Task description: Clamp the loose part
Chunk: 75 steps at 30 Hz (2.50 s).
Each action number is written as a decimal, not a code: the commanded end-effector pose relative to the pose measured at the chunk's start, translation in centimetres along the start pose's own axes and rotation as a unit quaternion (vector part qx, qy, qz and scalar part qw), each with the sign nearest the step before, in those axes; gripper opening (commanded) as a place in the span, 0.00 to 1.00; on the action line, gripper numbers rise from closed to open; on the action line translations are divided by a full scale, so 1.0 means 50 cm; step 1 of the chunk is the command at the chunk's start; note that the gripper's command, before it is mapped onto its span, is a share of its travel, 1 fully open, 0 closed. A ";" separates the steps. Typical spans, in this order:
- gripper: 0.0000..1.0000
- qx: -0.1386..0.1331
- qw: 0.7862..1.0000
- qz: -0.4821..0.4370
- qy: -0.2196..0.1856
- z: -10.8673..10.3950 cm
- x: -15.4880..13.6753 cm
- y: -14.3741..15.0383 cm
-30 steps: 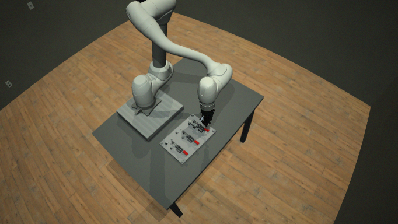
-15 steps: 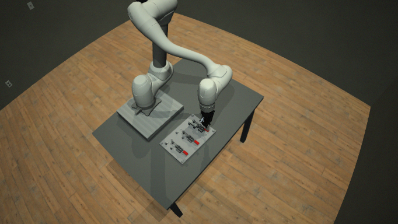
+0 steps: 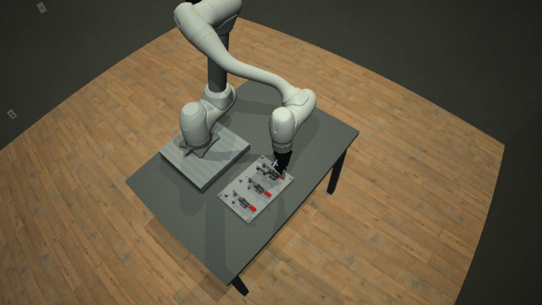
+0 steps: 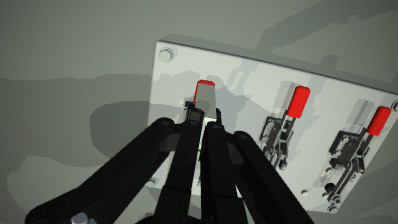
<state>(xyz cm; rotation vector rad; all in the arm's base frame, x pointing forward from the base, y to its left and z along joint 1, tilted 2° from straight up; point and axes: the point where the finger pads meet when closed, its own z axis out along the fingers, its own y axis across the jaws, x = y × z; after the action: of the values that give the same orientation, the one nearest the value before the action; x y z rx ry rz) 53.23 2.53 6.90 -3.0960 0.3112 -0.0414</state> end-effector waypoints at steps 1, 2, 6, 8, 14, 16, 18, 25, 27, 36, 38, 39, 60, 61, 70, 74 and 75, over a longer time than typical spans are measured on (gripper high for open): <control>0.10 0.000 1.000 0.000 0.000 0.000 0.000 0.000; 0.10 0.000 1.000 0.000 0.000 0.000 0.000 0.000; 0.10 0.000 1.000 0.000 0.000 0.001 0.000 0.000; 0.10 0.000 1.000 0.000 0.000 0.002 0.000 0.000; 0.10 0.000 1.000 0.000 0.000 0.004 0.000 0.000; 0.10 0.000 1.000 0.000 0.000 0.004 0.000 0.000; 0.10 0.000 1.000 0.000 0.000 0.004 0.000 0.000; 0.10 0.000 1.000 0.000 0.000 0.004 0.000 0.000; 0.10 0.000 1.000 0.000 0.000 0.005 0.000 0.000; 0.10 0.000 1.000 0.000 0.000 0.008 0.000 0.000; 0.10 0.000 1.000 0.000 0.000 0.008 0.000 0.000; 0.10 0.000 1.000 0.000 0.000 0.008 0.000 0.000; 0.10 0.000 1.000 0.000 0.000 0.012 0.000 0.000; 0.10 0.000 1.000 0.000 0.000 0.012 0.000 0.000; 0.10 0.000 1.000 0.000 0.000 0.016 0.000 0.000; 0.10 0.000 1.000 0.000 0.000 0.016 0.000 0.000; 0.10 0.000 1.000 0.000 0.000 0.016 0.000 0.000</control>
<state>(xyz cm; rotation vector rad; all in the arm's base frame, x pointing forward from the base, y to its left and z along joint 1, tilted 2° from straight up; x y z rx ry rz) 53.25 2.55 6.10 -3.0960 0.3112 -0.0414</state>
